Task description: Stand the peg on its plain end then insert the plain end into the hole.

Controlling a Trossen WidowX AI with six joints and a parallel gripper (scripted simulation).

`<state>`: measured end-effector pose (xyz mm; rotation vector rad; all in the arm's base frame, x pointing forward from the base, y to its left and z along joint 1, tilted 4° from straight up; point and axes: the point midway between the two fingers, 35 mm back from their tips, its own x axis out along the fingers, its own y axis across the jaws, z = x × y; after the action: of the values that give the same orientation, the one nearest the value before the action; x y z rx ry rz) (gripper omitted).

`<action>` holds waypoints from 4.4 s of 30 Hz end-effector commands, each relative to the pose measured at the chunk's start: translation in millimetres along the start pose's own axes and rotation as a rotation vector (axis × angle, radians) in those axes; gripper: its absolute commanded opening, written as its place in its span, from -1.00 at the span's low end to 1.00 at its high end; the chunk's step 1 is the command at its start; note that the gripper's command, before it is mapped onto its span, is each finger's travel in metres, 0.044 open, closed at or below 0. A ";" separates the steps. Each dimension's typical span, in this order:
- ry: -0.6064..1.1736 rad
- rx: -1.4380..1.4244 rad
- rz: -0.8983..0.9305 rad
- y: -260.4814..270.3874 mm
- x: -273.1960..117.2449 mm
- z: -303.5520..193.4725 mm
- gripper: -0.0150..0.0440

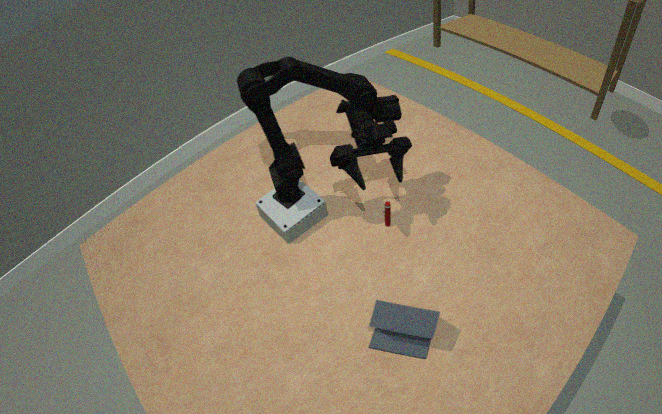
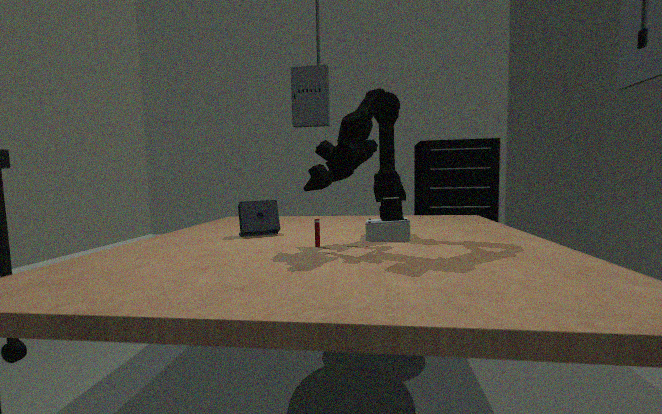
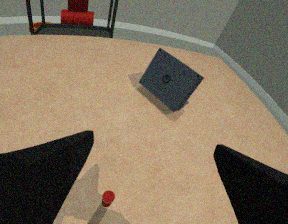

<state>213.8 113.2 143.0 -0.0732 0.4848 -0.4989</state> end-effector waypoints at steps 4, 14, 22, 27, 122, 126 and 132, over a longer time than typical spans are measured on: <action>0.206 -0.051 -0.042 -1.4 11.3 -12.3 1.00; 0.533 -0.096 -0.024 2.2 20.3 -27.6 1.00; 0.779 -0.102 0.070 10.7 21.7 -31.9 1.00; 0.911 -0.090 0.164 18.1 21.1 -29.5 1.00; 1.013 -0.023 0.237 37.2 48.8 -67.0 -0.49; 1.014 -0.023 0.238 34.6 40.7 -52.3 -0.49; 1.015 -0.023 0.239 30.3 29.8 -32.3 -0.49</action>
<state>236.0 126.4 86.4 0.2234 1.4720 -0.2644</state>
